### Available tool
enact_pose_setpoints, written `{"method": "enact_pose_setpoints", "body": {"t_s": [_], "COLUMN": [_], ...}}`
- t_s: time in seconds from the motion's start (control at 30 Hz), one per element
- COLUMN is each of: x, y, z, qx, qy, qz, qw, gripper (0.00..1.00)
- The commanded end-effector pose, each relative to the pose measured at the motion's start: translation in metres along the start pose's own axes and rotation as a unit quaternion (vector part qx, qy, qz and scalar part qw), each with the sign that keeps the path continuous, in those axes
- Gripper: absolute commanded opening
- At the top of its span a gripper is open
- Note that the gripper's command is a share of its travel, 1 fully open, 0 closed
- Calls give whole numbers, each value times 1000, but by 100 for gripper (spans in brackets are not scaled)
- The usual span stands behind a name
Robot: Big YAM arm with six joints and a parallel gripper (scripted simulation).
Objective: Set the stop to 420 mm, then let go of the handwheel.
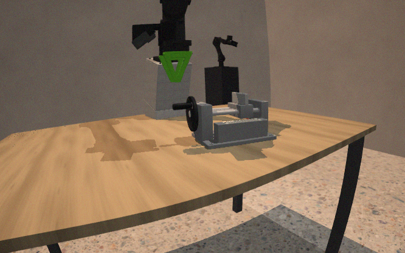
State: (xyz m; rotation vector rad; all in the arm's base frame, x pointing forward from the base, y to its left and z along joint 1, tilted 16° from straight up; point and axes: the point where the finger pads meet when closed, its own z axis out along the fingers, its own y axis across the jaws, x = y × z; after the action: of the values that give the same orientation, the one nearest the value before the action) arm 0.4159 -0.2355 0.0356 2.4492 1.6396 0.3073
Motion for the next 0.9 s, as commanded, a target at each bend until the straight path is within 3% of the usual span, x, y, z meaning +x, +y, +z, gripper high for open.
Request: {"method": "enact_pose_setpoints", "body": {"t_s": [0.0,0.23,0.57,0.67,0.87], "x": [-4,-4,4,3,3], "y": [23,22,5,15,10], "z": [-12,-11,19,19,43], "qx": [-29,-28,-6,-15,-11], "qy": [-5,-5,0,-2,-2], "qz": [-8,-8,-4,-4,-2], "qw": [1000,1000,1000,1000,1000], "gripper": [53,53,53,53,53]}}
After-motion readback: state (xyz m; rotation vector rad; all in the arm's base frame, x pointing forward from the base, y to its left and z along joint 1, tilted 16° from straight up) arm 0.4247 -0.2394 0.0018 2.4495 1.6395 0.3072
